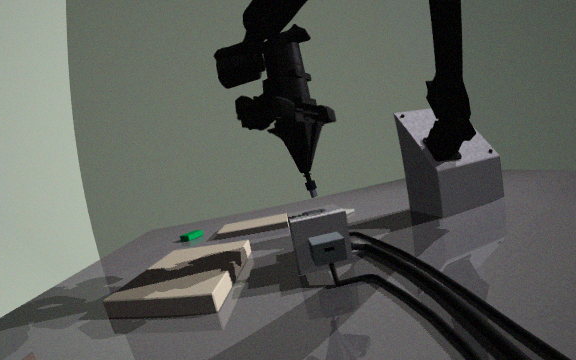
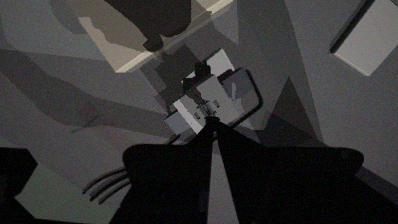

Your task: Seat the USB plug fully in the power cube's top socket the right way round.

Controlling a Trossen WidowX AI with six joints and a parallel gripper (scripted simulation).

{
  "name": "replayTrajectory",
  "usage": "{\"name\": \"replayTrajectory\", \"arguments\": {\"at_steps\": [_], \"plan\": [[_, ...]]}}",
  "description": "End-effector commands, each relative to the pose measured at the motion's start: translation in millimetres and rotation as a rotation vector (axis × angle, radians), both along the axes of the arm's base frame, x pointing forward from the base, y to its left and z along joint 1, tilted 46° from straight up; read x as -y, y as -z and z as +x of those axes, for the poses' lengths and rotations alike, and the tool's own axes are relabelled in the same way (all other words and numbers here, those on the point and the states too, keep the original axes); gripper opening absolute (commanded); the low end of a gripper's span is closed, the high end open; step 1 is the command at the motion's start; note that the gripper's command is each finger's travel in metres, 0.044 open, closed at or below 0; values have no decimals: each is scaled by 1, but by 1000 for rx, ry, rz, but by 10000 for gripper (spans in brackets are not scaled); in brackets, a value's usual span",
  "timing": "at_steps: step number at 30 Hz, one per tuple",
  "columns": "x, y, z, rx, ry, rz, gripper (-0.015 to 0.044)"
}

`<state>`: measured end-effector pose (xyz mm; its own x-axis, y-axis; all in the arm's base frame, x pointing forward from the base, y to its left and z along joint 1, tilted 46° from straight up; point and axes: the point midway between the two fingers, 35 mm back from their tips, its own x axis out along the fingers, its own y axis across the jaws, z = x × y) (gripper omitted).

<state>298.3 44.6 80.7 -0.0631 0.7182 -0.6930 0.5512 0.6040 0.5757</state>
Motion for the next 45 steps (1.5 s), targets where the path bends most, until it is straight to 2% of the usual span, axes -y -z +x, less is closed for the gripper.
{"name": "replayTrajectory", "arguments": {"at_steps": [1,45], "plan": [[0,0,0,66,-64,6,0],[0,0,0,893,-862,78,0]]}}
